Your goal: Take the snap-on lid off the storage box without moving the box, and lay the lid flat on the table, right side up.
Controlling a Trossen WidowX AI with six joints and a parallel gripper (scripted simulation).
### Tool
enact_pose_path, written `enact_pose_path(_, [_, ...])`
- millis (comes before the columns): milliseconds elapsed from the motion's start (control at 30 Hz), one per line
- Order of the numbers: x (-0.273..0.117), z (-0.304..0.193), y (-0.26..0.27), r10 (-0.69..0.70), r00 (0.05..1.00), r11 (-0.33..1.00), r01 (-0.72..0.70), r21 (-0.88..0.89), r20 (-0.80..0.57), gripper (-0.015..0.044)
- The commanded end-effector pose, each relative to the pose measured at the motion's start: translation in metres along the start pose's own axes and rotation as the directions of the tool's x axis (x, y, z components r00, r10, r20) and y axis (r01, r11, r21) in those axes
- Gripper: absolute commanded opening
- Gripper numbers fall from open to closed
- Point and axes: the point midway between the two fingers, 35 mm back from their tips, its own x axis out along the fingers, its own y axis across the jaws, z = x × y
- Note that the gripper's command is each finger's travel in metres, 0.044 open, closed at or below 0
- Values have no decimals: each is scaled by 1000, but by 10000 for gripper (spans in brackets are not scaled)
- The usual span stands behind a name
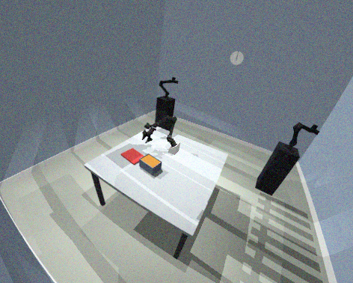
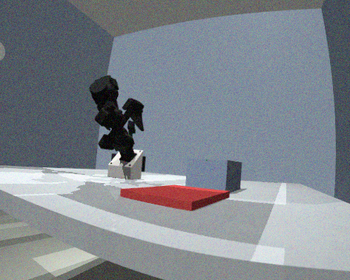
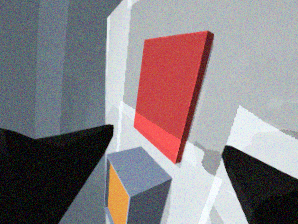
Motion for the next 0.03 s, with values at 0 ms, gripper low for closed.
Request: enact_pose_path(0, [0,0,0,0,1000,1000,0,3,2,440])
